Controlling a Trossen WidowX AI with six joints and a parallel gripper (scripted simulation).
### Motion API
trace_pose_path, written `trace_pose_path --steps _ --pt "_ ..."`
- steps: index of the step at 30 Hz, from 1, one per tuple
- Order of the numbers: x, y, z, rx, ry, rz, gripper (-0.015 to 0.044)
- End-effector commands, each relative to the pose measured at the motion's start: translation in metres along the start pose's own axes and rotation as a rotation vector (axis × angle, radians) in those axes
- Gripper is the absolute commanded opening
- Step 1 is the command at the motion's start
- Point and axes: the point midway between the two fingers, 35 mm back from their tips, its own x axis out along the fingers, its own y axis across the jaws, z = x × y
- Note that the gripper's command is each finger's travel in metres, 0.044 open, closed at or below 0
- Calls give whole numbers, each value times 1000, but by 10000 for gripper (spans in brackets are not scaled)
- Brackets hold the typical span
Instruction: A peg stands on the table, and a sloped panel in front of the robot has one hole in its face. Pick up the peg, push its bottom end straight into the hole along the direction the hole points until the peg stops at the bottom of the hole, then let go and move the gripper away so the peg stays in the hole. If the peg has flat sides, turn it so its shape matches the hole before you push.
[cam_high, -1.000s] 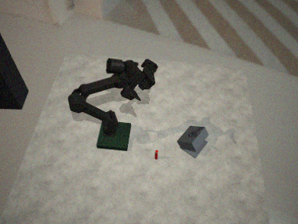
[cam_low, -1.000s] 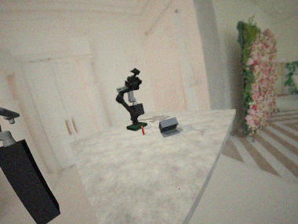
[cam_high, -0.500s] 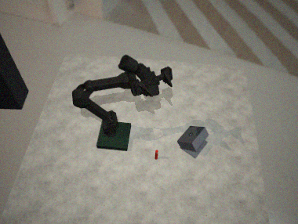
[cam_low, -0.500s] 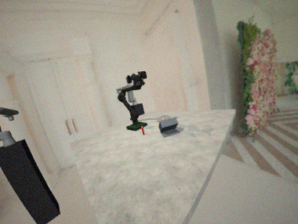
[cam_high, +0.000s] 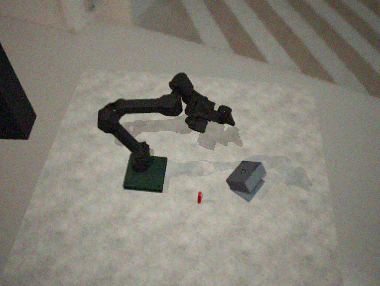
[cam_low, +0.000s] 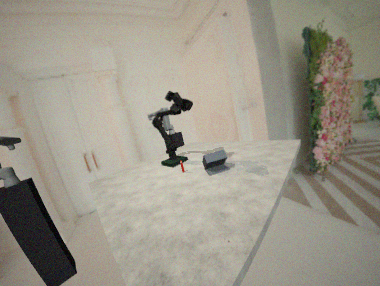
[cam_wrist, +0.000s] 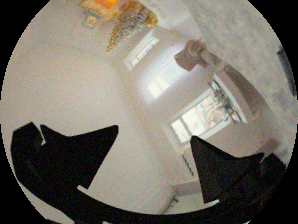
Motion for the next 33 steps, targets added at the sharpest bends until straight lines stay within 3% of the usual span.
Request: trace_pose_path --steps 1,33 --pt "11 -21 4 -215 4 -54 440" --pt "45 -139 109 -1502 132 -639 440"
